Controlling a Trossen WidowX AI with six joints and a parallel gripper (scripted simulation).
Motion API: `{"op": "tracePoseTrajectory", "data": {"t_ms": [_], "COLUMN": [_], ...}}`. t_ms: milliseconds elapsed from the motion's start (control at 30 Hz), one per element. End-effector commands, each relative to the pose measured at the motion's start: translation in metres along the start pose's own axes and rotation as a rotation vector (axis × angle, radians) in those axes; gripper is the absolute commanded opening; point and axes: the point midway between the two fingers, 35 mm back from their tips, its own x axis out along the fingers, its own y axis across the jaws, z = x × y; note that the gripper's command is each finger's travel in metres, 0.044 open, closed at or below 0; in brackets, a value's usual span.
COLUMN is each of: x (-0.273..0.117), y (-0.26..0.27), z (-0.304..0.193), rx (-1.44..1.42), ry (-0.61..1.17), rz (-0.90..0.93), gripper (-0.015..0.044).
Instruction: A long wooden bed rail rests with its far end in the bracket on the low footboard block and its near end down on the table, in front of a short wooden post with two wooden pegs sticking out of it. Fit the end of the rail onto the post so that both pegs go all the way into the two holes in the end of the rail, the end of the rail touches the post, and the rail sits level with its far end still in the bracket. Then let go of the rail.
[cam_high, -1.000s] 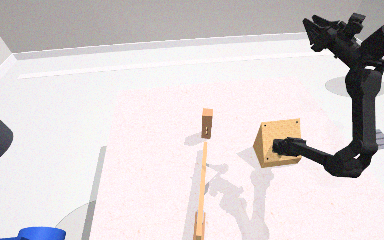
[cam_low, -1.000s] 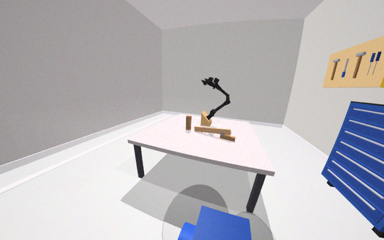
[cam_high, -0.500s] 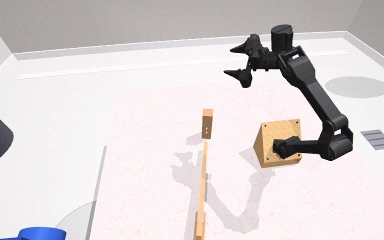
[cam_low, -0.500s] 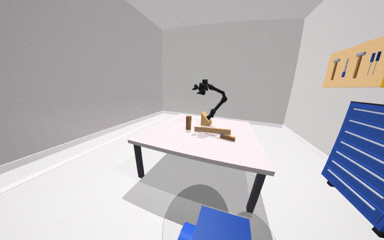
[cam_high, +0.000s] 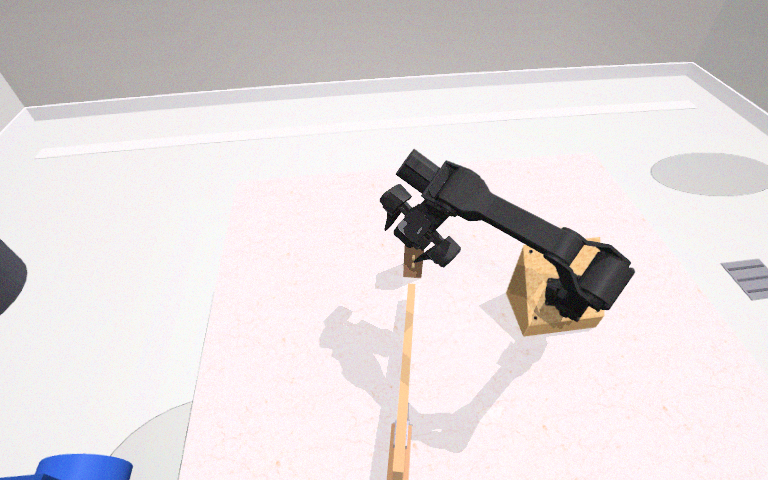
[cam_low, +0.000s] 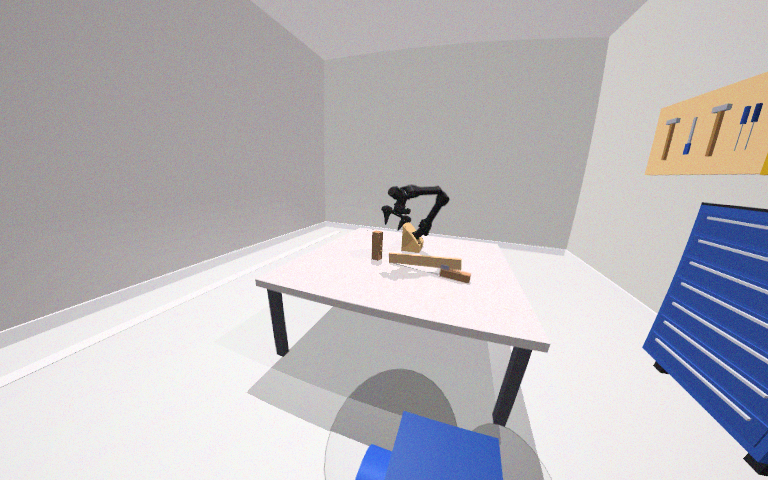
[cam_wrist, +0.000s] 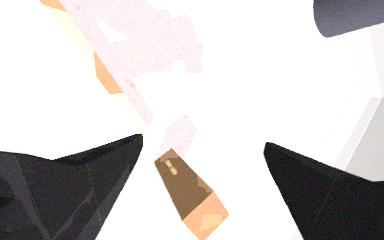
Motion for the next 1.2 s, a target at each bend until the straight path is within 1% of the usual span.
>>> {"op": "tracePoseTrajectory", "data": {"t_ms": [0, 133, 200, 233, 400, 1167], "x": [0.045, 0.092, 0.104, 0.106, 0.107, 0.140], "y": [0.035, 0.082, 0.097, 0.099, 0.100, 0.114], "z": [0.006, 0.011, 0.011, 0.011, 0.011, 0.007], "rx": [-0.211, -0.473, -0.551, -0.561, -0.561, -0.559], "ry": [0.048, 0.067, 0.065, 0.065, 0.065, 0.067], "rz": [0.184, 0.418, 0.492, 0.501, 0.501, 0.501], "gripper": [0.0440, 0.0440, 0.0440, 0.0440, 0.0440, 0.0440]}}
